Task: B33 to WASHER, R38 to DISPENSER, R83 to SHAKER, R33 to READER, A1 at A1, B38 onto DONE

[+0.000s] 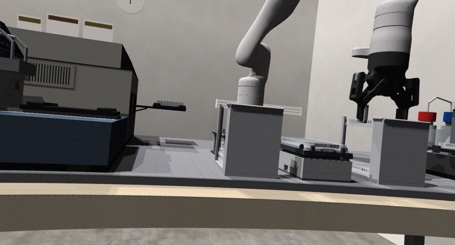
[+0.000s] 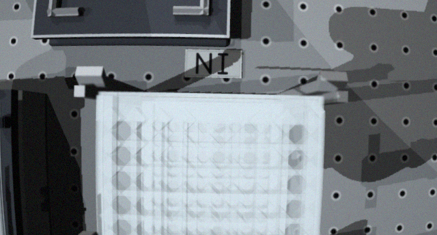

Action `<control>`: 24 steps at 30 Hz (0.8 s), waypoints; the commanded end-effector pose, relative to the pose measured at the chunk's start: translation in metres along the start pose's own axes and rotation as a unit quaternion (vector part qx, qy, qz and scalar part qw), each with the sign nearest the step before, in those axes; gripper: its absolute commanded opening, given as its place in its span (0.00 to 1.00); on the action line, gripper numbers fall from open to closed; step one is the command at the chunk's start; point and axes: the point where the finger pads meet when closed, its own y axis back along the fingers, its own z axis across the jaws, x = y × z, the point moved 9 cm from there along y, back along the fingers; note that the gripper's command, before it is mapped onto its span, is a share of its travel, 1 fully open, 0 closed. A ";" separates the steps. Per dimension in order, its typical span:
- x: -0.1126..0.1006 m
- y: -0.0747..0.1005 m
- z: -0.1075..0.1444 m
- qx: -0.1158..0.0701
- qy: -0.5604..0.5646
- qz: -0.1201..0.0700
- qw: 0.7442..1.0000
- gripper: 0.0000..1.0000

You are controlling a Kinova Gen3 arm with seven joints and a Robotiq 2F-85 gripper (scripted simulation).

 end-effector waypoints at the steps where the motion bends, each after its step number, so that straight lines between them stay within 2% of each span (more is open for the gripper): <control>1: 0.000 0.003 0.000 0.000 0.000 -0.001 1.000 0.94; 24: 0.000 0.016 0.000 0.000 0.000 -0.001 1.000 0.94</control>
